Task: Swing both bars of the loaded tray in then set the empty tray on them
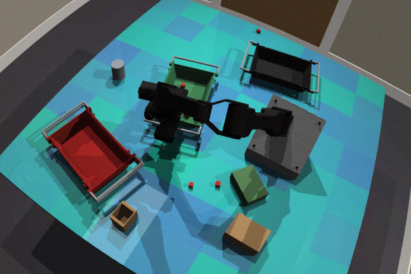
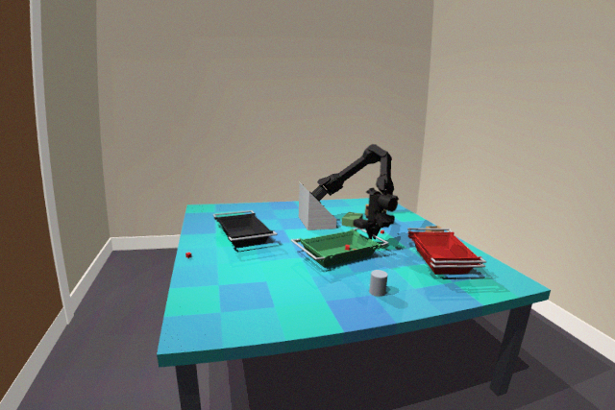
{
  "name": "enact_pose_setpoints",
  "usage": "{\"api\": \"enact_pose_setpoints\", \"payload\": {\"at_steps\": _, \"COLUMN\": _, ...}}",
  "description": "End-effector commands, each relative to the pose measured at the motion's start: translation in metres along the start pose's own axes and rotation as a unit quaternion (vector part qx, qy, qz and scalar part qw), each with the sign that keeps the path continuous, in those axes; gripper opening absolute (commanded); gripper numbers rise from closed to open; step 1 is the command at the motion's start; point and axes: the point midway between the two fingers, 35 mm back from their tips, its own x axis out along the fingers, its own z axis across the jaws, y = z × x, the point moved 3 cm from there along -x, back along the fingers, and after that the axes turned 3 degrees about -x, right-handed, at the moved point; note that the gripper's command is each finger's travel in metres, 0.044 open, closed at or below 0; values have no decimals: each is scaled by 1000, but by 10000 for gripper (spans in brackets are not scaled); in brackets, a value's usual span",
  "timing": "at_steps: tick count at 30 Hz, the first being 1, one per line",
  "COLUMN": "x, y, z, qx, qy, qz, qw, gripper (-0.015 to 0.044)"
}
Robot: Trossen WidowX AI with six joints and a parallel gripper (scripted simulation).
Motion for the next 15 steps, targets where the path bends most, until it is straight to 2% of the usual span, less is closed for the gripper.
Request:
{"api": "enact_pose_setpoints", "payload": {"at_steps": 1, "x": -5, "y": 1, "z": -6, "qx": 2, "qy": 3, "qz": 3, "qw": 1000, "gripper": 83}}
{"api": "enact_pose_setpoints", "payload": {"at_steps": 7, "x": -24, "y": 1, "z": -18, "qx": 2, "qy": 3, "qz": 3, "qw": 1000, "gripper": 83}}
{"api": "enact_pose_setpoints", "payload": {"at_steps": 15, "x": -32, "y": 2, "z": -36, "qx": 2, "qy": 4, "qz": 3, "qw": 1000, "gripper": 83}}
